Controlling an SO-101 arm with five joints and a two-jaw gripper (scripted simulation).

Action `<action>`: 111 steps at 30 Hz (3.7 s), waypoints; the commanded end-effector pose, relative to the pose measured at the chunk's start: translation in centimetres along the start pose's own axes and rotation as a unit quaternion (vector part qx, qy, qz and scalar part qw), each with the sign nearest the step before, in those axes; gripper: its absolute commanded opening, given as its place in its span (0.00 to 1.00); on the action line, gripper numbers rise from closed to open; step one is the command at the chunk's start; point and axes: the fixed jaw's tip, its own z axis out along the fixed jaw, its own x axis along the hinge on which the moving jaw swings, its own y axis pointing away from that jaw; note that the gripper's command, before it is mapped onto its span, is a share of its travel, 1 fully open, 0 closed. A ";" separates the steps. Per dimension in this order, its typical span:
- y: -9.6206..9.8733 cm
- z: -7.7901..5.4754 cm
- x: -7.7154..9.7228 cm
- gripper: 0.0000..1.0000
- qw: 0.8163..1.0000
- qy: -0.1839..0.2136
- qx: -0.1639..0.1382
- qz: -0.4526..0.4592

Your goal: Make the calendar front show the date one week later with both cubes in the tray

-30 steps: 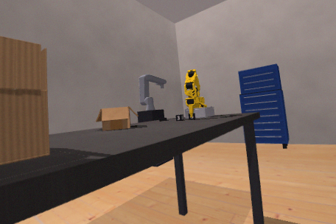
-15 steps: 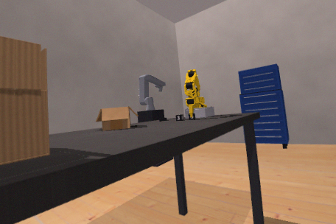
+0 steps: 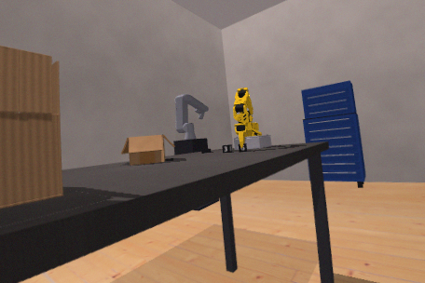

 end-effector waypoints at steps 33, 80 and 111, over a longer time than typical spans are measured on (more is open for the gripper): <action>0.2 -4.7 0.1 0.36 1.000 -0.001 -0.009 -0.001; -2.2 -11.7 0.3 0.35 0.989 0.011 0.146 -0.001; -2.9 -14.8 0.6 0.35 0.971 0.024 0.237 -0.016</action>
